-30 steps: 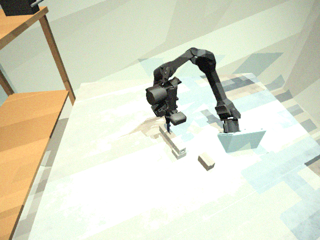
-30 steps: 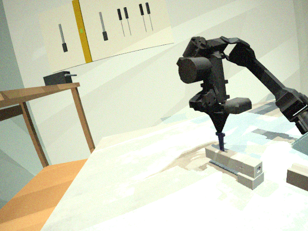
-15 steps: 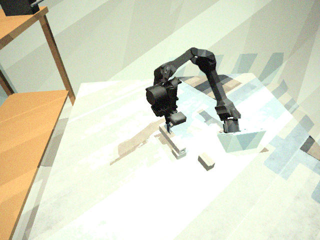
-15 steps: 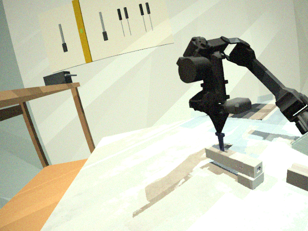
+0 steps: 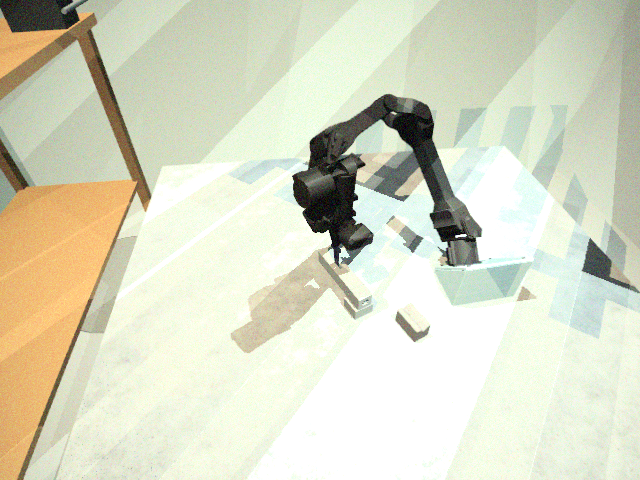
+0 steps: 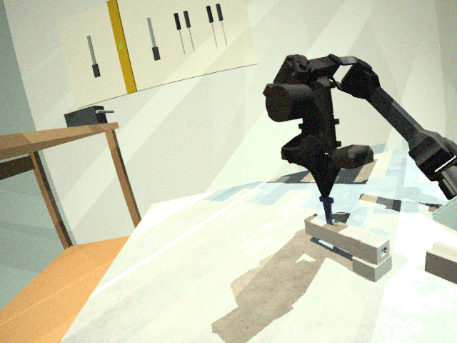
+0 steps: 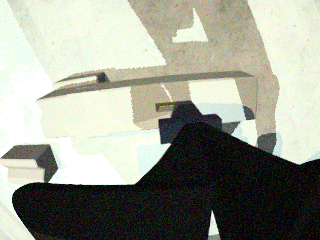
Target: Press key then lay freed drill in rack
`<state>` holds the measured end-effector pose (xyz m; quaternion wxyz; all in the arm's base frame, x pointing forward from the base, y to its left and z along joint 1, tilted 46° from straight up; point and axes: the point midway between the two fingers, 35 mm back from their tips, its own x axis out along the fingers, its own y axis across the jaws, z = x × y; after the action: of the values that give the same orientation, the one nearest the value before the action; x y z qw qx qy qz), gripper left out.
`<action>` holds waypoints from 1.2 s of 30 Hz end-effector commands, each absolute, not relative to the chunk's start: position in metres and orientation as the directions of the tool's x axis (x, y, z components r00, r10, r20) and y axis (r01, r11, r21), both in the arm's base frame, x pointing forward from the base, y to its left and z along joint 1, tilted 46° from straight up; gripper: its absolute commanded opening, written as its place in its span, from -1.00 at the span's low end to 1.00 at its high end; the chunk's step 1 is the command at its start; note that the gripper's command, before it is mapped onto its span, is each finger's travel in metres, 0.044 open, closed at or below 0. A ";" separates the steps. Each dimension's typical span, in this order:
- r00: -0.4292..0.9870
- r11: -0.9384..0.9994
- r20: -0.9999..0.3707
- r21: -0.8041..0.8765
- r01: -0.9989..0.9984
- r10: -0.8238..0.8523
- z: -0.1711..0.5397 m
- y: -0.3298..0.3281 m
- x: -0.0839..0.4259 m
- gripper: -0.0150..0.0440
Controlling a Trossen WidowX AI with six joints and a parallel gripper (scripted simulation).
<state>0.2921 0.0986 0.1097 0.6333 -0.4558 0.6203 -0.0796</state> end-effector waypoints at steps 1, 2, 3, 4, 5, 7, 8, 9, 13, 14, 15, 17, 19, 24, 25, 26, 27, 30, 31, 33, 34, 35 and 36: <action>0.182 0.564 -0.700 -0.679 -0.470 -0.691 0.102 0.084 0.290 -0.49; 0.182 0.564 -0.700 -0.679 -0.470 -0.691 0.101 0.084 0.290 -0.49; 0.182 0.564 -0.700 -0.679 -0.470 -0.691 0.101 0.083 0.290 -0.49; 0.182 0.564 -0.700 -0.679 -0.470 -0.691 0.101 0.083 0.290 -0.49; 0.182 0.564 -0.700 -0.679 -0.470 -0.691 0.101 0.083 0.290 -0.49; 0.182 0.564 -0.700 -0.679 -0.470 -0.691 0.100 0.083 0.290 -0.49; 0.182 0.564 -0.700 -0.679 -0.470 -0.691 0.100 0.082 0.290 -0.49; 0.182 0.564 -0.700 -0.679 -0.470 -0.691 0.100 0.082 0.290 -0.49; 0.182 0.564 -0.700 -0.679 -0.470 -0.691 0.099 0.081 0.290 -0.49; 0.182 0.564 -0.700 -0.679 -0.470 -0.691 0.099 0.081 0.290 -0.49; 0.182 0.564 -0.700 -0.679 -0.470 -0.691 0.099 0.081 0.290 -0.49; 0.182 0.564 -0.700 -0.679 -0.470 -0.691 0.099 0.080 0.290 -0.49; 0.182 0.564 -0.700 -0.679 -0.470 -0.691 0.098 0.080 0.291 -0.49; 0.182 0.564 -0.700 -0.679 -0.470 -0.691 0.097 0.079 0.291 -0.49; 0.182 0.564 -0.700 -0.679 -0.470 -0.691 0.097 0.078 0.291 -0.49; 0.182 0.564 -0.700 -0.679 -0.470 -0.691 0.097 0.078 0.291 -0.49; 0.182 0.564 -0.700 -0.679 -0.470 -0.691 0.097 0.078 0.291 -0.49; 0.182 0.564 -0.700 -0.679 -0.470 -0.691 0.096 0.077 0.291 -0.49; 0.182 0.564 -0.700 -0.679 -0.470 -0.691 0.096 0.077 0.291 -0.49; 0.182 0.564 -0.700 -0.679 -0.470 -0.691 0.095 0.076 0.292 -0.49; 0.182 0.564 -0.700 -0.679 -0.470 -0.691 0.095 0.076 0.292 -0.49; 0.182 0.564 -0.700 -0.679 -0.470 -0.691 0.095 0.076 0.292 -0.49; 0.182 0.564 -0.700 -0.679 -0.470 -0.691 0.095 0.075 0.292 -0.49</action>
<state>0.2913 0.0966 0.1073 0.6380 -0.4585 0.6145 -0.0719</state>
